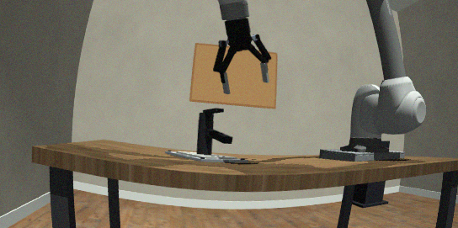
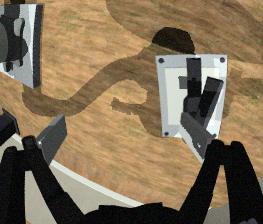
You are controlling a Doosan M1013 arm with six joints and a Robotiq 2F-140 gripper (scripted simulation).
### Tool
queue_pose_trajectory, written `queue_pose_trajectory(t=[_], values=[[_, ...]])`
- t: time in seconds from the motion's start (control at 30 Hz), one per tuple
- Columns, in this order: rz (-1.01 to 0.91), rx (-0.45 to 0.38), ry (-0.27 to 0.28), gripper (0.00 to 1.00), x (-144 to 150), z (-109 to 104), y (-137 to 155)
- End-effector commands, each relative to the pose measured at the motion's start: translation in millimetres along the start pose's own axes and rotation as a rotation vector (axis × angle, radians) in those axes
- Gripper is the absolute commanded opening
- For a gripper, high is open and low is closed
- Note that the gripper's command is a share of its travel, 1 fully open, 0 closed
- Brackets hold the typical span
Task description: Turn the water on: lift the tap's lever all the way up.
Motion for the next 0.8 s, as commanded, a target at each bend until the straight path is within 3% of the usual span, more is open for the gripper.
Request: queue_pose_trajectory(t=[0.0,0.23,0.4,0.43,0.77], values=[[0.032,0.056,0.155,1.00,28,-17,7],[0.090,0.134,0.399,1.00,73,-47,20],[0.095,0.140,0.420,1.00,76,-50,21],[0.095,0.140,0.420,0.00,76,-50,21],[0.095,0.140,0.420,0.00,76,-50,21]])
Point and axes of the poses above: the point where the finger pads meet when closed, its own z axis out along the fingers, its own x axis across the jaws, y = z × x, the point moved 4 cm from there along -z, back along the fingers, and after that the axes turned 15 degrees about -z, right-handed, at the moved point
